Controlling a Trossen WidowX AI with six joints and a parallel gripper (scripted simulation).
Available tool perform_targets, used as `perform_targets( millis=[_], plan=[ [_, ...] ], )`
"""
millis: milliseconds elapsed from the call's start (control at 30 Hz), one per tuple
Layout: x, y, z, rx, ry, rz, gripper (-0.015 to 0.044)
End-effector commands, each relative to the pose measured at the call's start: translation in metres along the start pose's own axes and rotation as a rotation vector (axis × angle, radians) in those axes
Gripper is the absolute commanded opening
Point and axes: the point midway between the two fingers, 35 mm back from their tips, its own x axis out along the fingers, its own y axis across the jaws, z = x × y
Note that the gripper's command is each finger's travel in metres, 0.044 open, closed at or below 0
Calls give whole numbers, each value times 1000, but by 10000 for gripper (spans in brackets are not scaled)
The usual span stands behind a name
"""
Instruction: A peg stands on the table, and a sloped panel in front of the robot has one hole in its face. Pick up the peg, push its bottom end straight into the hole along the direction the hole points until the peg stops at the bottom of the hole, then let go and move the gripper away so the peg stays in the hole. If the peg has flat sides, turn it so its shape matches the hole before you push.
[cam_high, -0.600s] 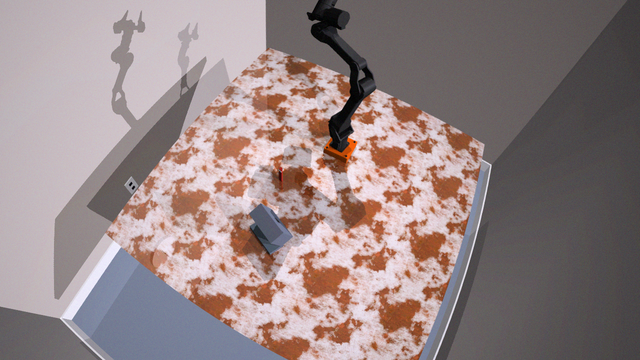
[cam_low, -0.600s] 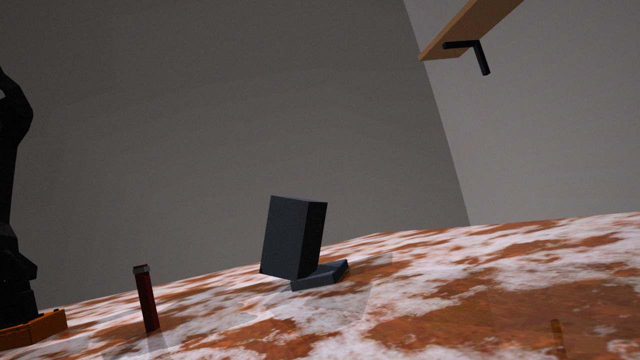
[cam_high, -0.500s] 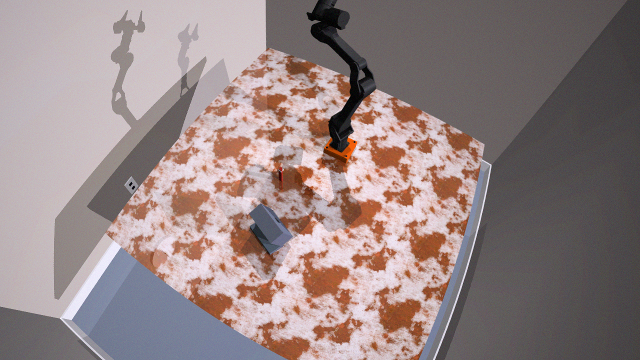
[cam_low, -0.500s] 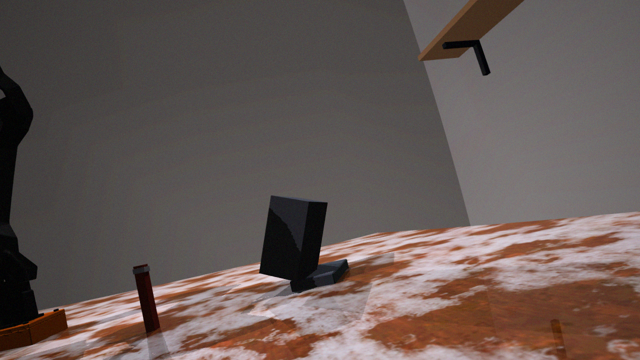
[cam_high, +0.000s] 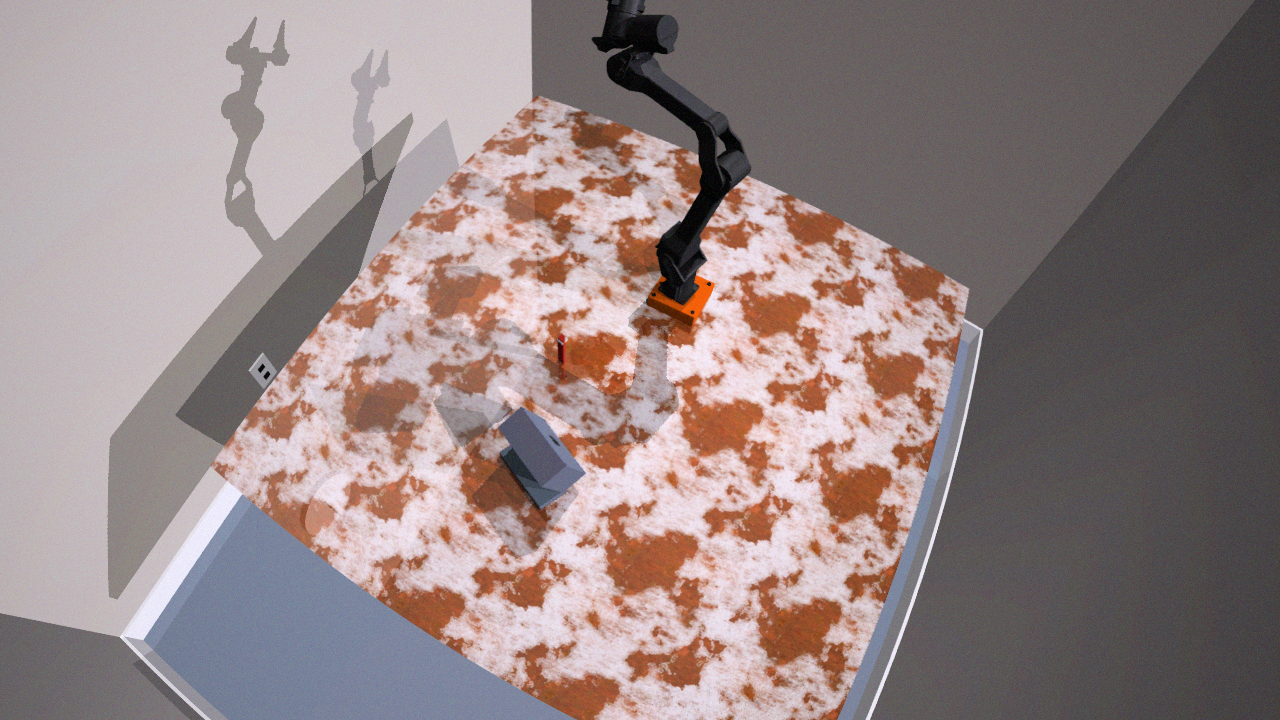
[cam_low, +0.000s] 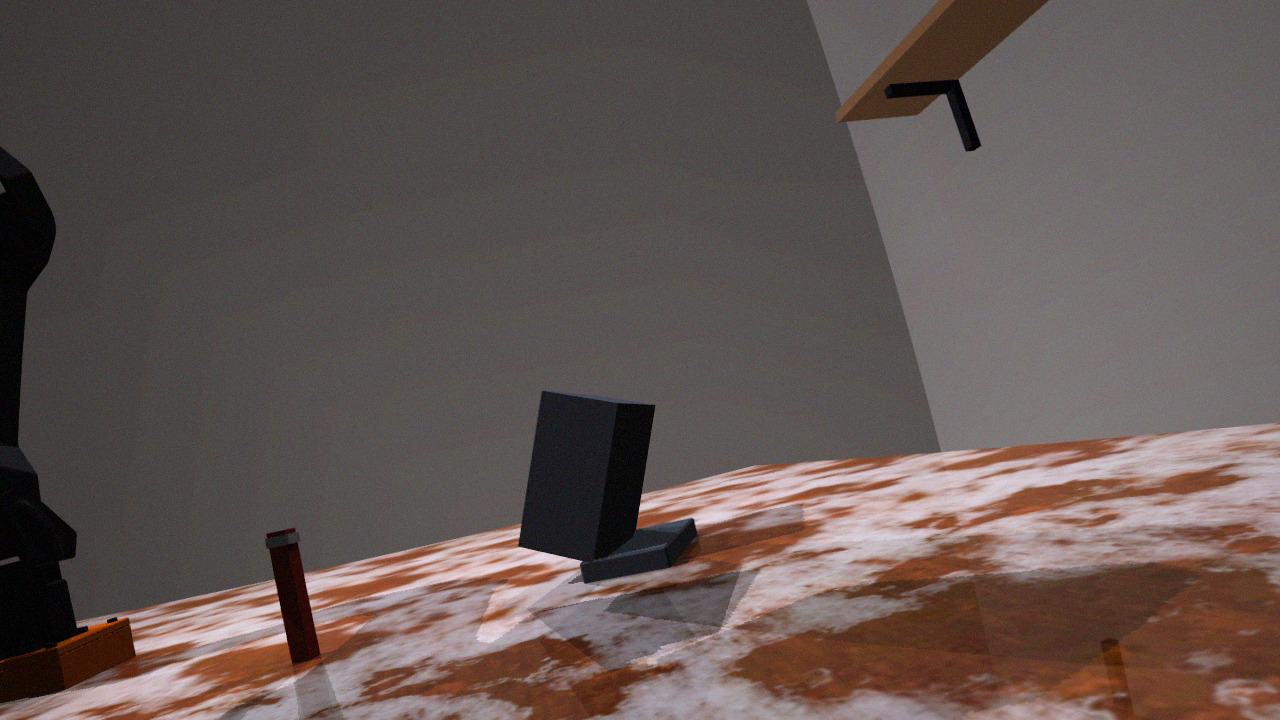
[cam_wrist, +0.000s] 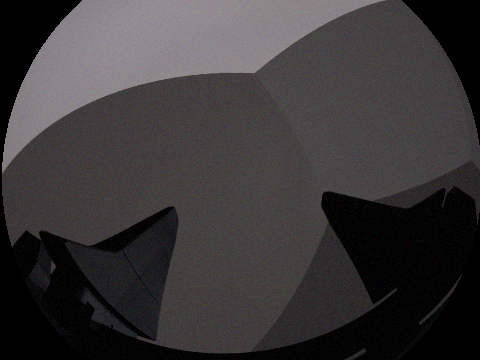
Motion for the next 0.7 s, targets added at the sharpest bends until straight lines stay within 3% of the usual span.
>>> perform_targets(
  millis=[0, 667],
  plan=[
    [-8, 11, 21, 70, -74, 46, 440],
    [-63, 39, 110, 336, -351, 266, 440]
  ],
)
